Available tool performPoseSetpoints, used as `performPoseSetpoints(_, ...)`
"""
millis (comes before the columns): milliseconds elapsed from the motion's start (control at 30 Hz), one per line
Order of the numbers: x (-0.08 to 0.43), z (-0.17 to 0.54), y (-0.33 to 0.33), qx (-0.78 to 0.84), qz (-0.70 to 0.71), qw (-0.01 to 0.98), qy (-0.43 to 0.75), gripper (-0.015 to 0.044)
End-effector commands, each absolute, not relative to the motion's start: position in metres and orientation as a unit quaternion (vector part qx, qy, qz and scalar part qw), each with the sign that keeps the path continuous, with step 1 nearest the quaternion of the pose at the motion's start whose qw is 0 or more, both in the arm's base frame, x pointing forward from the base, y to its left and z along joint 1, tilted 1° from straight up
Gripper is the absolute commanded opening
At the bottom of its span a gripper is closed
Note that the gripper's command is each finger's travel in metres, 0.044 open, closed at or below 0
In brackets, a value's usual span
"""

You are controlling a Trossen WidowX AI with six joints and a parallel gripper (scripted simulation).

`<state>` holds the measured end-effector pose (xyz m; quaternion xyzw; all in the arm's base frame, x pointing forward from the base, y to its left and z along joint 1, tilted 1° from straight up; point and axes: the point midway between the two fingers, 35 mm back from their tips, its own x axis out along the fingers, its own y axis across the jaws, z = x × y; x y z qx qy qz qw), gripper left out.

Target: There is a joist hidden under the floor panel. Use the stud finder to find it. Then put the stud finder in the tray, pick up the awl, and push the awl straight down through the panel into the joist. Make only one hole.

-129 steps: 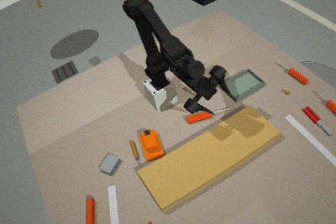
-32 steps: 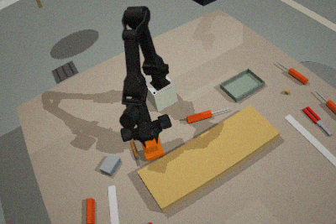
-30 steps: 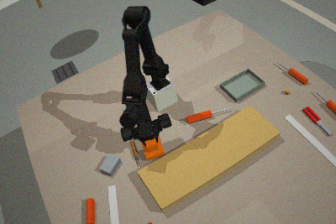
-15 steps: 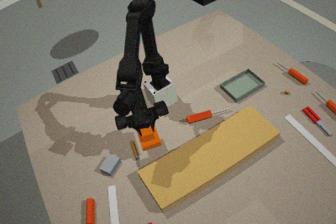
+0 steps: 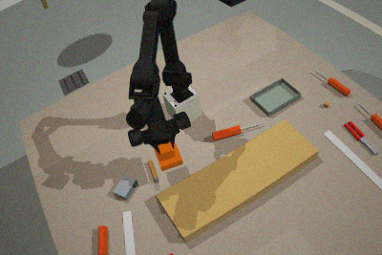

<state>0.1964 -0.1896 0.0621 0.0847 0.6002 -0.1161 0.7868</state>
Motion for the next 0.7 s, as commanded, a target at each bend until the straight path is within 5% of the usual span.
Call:
performPoseSetpoints(0,0.214,0.071,-0.199,0.074,-0.11,0.791,0.597,0.0)
performPoseSetpoints(667,0.292,0.081,-0.228,0.041,-0.066,0.797,0.598,0.0)
